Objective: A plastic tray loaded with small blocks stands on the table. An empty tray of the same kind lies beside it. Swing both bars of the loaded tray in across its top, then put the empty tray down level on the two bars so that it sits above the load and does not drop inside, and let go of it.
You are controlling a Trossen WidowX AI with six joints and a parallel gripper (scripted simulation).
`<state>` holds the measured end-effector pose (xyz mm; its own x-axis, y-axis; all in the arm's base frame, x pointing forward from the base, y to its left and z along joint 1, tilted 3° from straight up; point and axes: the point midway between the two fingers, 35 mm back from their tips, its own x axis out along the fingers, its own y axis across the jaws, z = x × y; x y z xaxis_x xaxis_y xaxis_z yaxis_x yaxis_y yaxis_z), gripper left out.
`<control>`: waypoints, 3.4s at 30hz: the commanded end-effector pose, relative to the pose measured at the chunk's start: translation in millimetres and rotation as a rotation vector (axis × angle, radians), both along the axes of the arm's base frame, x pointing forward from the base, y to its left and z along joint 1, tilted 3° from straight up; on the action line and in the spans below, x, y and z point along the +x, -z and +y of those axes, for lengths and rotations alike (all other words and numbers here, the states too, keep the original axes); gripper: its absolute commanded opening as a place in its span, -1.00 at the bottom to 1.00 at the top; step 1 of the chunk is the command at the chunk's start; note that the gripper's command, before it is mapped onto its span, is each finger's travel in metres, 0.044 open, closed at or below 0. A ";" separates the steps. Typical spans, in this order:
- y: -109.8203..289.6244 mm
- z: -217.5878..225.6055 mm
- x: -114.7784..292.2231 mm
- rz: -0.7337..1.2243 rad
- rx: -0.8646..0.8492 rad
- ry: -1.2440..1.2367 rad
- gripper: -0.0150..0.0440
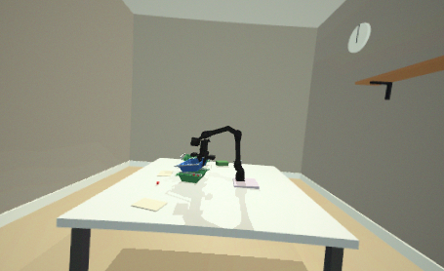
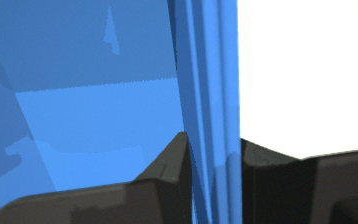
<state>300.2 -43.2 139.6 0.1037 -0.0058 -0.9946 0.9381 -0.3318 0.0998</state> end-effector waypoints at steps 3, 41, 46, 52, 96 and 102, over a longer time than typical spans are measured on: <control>4.3 4.7 -4.1 0.022 0.012 -0.012 -0.49; 12.4 8.7 -5.2 0.022 0.012 -0.012 -0.49; 12.4 8.7 -5.2 0.022 0.012 -0.012 -0.49; 12.4 8.7 -5.2 0.022 0.012 -0.012 -0.49; 20.8 12.4 -5.6 0.022 0.013 -0.012 -0.49; 20.8 12.4 -5.6 0.022 0.013 -0.012 -0.49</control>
